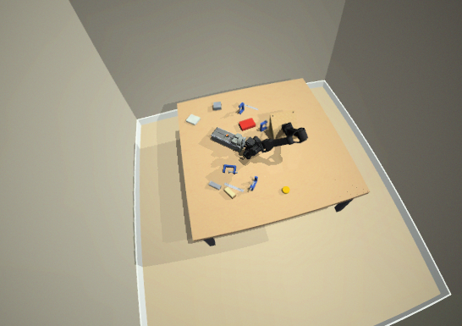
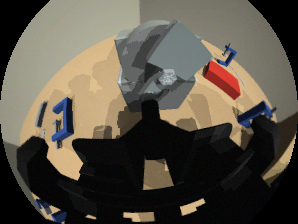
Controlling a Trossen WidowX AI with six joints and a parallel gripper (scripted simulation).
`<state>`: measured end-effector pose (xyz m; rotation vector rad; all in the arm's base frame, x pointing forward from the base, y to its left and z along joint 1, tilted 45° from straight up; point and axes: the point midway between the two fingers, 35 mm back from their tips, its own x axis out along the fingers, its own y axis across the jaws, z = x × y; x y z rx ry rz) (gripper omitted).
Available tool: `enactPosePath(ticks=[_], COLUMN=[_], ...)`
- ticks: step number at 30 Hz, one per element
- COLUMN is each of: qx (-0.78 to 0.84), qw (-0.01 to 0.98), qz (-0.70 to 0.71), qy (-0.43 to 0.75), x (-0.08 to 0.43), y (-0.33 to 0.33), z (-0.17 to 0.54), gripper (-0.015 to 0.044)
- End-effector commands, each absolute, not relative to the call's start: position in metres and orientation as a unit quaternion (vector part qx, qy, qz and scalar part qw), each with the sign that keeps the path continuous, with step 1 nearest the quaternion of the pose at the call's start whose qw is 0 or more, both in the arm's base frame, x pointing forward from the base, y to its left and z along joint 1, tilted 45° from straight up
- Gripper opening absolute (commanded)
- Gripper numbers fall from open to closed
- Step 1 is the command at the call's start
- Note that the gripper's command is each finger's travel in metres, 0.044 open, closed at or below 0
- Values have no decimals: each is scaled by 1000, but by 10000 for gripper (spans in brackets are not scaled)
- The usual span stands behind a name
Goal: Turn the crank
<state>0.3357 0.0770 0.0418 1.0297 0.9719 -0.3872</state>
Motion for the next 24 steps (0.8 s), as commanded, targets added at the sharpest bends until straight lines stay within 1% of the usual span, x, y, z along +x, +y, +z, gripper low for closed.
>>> enactPosePath(ticks=[1, 20, 24], qx=[472, 470, 470], qw=[742, 742, 742], qz=[-177, -177, -177], qy=[441, 443, 443], x=[336, 336, 336], y=[77, 77, 77], z=[43, 42, 42], gripper=[0, 0, 105])
